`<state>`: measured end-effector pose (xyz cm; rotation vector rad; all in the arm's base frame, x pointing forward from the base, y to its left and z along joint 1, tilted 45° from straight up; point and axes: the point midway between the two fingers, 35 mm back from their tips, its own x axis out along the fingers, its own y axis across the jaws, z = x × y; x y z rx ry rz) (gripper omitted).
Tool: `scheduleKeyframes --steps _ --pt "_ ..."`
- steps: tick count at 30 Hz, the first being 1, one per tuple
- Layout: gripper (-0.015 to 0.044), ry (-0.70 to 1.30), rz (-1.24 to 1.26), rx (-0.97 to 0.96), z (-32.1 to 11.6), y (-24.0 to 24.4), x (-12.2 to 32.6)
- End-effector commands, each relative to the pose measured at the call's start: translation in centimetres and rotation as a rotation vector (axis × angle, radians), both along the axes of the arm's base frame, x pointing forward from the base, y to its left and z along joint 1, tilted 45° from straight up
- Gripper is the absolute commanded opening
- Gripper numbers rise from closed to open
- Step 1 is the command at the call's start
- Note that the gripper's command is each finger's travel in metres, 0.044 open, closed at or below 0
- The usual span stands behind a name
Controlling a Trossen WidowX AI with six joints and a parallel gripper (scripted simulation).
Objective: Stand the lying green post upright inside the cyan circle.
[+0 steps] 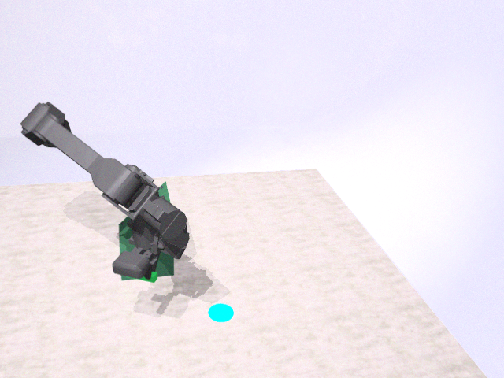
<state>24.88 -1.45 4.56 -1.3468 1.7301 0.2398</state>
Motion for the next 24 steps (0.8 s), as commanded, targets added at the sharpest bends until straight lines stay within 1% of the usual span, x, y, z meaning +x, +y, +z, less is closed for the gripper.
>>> scheduleKeyframes --steps 1,24 --pt "0.0023 0.002 0.006 0.010 -0.7 1.2 0.5" --pt "0.0023 0.050 0.051 0.008 -5.0 6.7 1.4"
